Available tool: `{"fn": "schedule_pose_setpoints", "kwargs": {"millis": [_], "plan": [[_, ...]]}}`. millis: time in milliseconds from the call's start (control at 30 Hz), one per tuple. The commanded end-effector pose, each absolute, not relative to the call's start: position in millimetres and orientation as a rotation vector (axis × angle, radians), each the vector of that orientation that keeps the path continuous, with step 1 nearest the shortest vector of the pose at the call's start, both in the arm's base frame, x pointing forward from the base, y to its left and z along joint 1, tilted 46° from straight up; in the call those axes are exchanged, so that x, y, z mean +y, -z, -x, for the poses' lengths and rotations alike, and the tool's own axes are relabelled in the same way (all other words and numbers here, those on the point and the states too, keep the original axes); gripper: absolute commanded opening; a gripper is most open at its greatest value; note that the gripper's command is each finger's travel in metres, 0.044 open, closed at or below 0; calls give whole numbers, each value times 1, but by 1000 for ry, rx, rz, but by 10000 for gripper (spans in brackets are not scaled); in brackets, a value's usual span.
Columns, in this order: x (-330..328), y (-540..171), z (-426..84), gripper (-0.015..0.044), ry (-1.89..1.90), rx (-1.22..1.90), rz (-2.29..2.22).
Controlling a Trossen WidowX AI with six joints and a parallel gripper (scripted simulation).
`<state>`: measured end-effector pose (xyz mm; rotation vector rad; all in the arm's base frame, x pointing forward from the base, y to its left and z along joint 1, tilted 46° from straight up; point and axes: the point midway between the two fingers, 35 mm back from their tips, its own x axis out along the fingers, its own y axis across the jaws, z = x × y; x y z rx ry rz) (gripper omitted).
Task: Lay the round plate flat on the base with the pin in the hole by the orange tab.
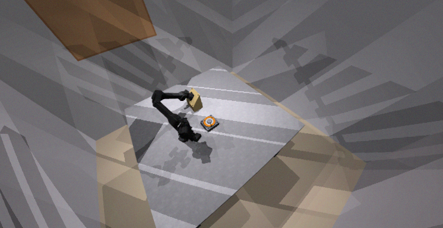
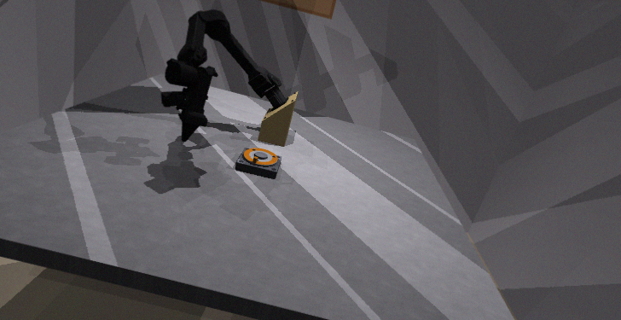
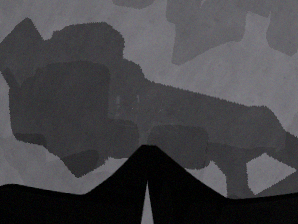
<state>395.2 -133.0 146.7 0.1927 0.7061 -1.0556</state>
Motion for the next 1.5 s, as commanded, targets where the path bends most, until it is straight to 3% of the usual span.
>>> {"fn": "schedule_pose_setpoints", "kwargs": {"millis": [0,433,1467], "plan": [[-88,-107,-400,0,942,895,-28],[41,-2,-354,0,564,1394,672],[-3,21,-361,0,566,1393,674]]}}
